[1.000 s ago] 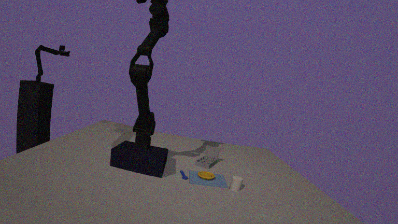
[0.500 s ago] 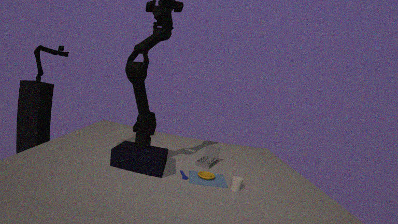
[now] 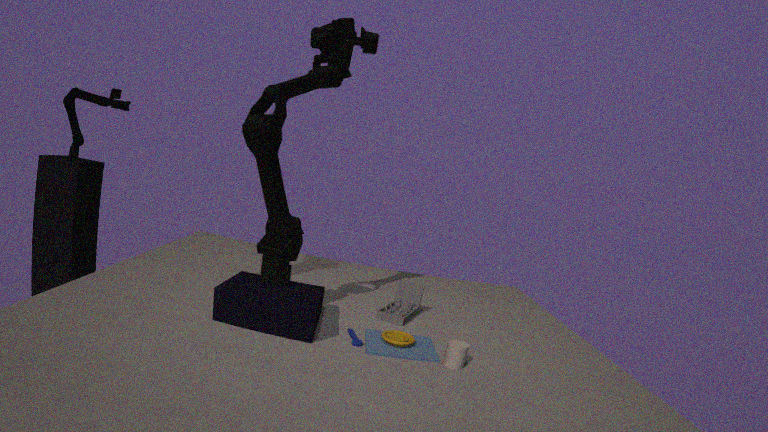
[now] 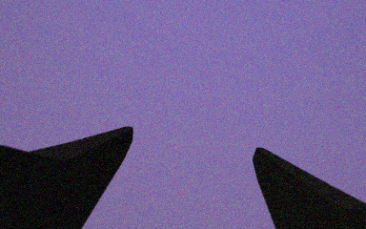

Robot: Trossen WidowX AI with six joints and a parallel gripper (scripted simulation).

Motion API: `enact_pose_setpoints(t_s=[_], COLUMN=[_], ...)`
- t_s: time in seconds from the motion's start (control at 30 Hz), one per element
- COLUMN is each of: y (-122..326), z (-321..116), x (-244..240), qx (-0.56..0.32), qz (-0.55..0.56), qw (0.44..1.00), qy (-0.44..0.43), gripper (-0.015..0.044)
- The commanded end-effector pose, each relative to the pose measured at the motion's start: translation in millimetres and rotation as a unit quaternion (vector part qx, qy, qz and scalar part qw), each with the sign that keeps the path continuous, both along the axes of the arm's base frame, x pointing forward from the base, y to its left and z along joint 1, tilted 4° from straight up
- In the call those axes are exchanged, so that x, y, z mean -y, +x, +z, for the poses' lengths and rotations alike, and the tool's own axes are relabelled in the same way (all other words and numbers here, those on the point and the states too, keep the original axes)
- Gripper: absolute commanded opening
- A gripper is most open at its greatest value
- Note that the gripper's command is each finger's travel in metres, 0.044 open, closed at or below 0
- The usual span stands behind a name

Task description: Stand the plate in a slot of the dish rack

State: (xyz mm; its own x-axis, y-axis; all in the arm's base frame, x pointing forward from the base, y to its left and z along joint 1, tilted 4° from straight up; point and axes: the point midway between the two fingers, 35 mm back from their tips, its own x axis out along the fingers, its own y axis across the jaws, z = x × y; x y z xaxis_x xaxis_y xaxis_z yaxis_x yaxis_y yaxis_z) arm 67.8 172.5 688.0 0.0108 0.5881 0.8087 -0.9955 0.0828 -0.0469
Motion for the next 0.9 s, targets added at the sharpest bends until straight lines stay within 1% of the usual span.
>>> enact_pose_setpoints(t_s=[0.0,0.2,0.43,0.63,0.87], y=[31,84,147,198,251], z=[-15,-45,-88,-128,-178], x=[-18,-40,-53,-51,-36], qx=[-0.025,-0.067,-0.117,-0.164,-0.225], qz=[-0.043,-0.112,-0.190,-0.247,-0.300], qw=[0.998,0.987,0.962,0.931,0.888], qy=[-0.033,-0.090,-0.159,-0.213,-0.267], gripper=[0.0400,0.0400,0.0400,0.0400,0.0400])
